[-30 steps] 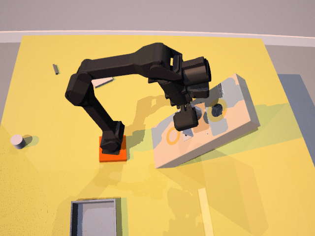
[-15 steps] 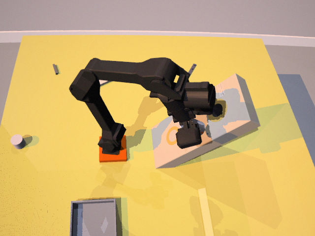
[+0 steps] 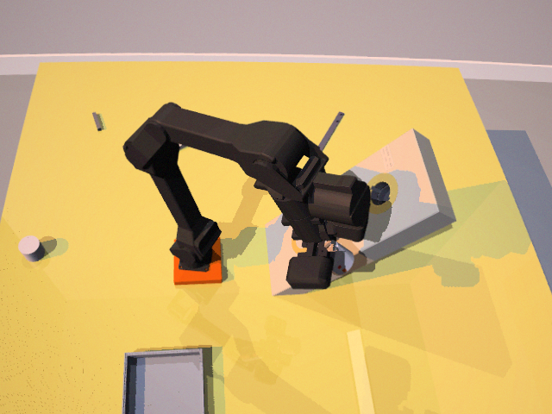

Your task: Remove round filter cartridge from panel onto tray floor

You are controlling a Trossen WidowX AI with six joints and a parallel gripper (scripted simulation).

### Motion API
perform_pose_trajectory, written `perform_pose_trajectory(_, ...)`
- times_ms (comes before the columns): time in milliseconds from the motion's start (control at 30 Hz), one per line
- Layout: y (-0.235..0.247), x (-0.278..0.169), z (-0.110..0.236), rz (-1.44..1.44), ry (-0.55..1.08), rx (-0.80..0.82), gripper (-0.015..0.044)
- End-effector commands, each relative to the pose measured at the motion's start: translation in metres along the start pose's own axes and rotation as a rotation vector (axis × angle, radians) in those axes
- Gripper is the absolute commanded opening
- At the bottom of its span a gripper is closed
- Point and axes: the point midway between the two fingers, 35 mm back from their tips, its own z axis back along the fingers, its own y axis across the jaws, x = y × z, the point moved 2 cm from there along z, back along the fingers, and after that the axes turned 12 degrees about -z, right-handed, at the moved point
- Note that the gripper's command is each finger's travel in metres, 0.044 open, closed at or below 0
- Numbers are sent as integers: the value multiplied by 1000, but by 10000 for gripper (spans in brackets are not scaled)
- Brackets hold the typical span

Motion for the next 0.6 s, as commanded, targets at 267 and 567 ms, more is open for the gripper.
perform_pose_trajectory(267, -62, -7, 3, -308, -45, -176, 0)
perform_pose_trajectory(567, -106, -22, 8, -541, -80, -307, 0)
